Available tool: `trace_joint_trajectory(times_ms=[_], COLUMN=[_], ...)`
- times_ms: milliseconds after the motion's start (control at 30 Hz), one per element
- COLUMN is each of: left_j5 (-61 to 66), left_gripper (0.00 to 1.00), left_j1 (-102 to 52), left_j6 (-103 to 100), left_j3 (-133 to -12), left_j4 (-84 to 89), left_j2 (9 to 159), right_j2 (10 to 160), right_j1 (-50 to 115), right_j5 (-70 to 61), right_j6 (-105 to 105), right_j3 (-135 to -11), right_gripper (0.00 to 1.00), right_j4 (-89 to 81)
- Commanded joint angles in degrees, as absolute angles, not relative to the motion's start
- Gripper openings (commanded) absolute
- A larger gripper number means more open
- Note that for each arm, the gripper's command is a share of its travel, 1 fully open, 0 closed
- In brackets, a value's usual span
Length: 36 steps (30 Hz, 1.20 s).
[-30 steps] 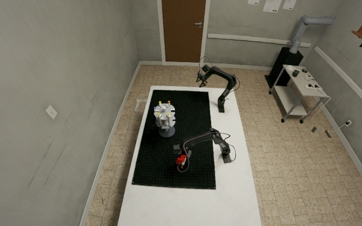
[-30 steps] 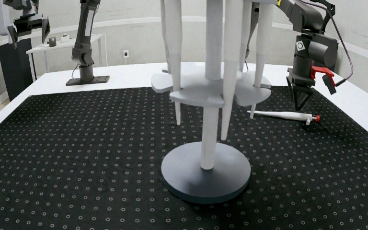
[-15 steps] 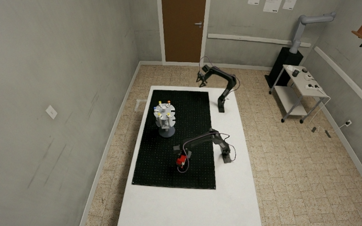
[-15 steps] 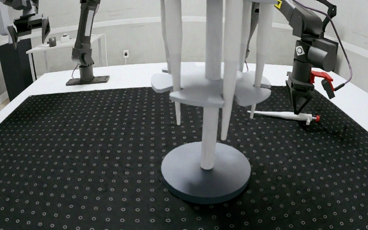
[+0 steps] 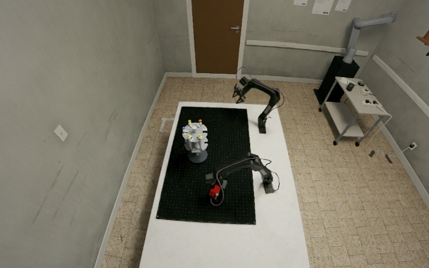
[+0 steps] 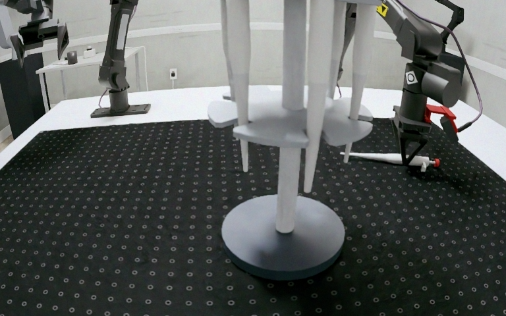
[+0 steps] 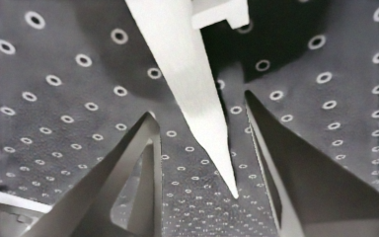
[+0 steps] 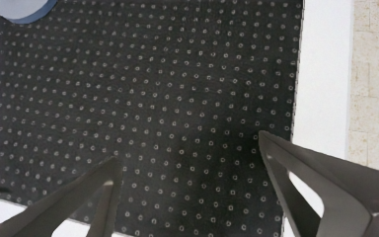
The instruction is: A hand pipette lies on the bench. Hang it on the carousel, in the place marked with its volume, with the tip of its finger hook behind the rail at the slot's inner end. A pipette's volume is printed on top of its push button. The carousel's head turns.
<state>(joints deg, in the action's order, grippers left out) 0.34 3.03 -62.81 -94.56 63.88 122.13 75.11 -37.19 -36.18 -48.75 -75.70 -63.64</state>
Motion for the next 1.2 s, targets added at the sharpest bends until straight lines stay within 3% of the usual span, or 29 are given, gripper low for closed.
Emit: trace_joint_trajectory(times_ms=[0, 667, 700, 1167], left_j5=[-0.5, 0.0, -0.5, -0.5], left_gripper=[0.54, 0.54, 0.12, 0.12], left_j1=[3.5, 3.1, 3.5, 3.5], left_j6=[-63.0, -62.9, -63.0, -63.0], left_j3=[-94.0, -94.1, -94.4, -94.3], left_j4=[61.8, 61.3, 60.6, 60.7], left_j2=[122.1, 122.0, 121.1, 121.1], right_j2=[75.5, 75.5, 75.5, 75.5], right_j1=[-37.7, -37.7, -37.7, -37.7], right_j5=[-37.1, -37.1, -37.1, -37.1], right_j6=[-49.1, -49.1, -49.1, -49.1], right_j3=[-76.8, -76.8, -76.8, -76.8], right_gripper=[1.0, 1.0, 1.0, 1.0], right_j4=[-63.2, -63.2, -63.2, -63.2])
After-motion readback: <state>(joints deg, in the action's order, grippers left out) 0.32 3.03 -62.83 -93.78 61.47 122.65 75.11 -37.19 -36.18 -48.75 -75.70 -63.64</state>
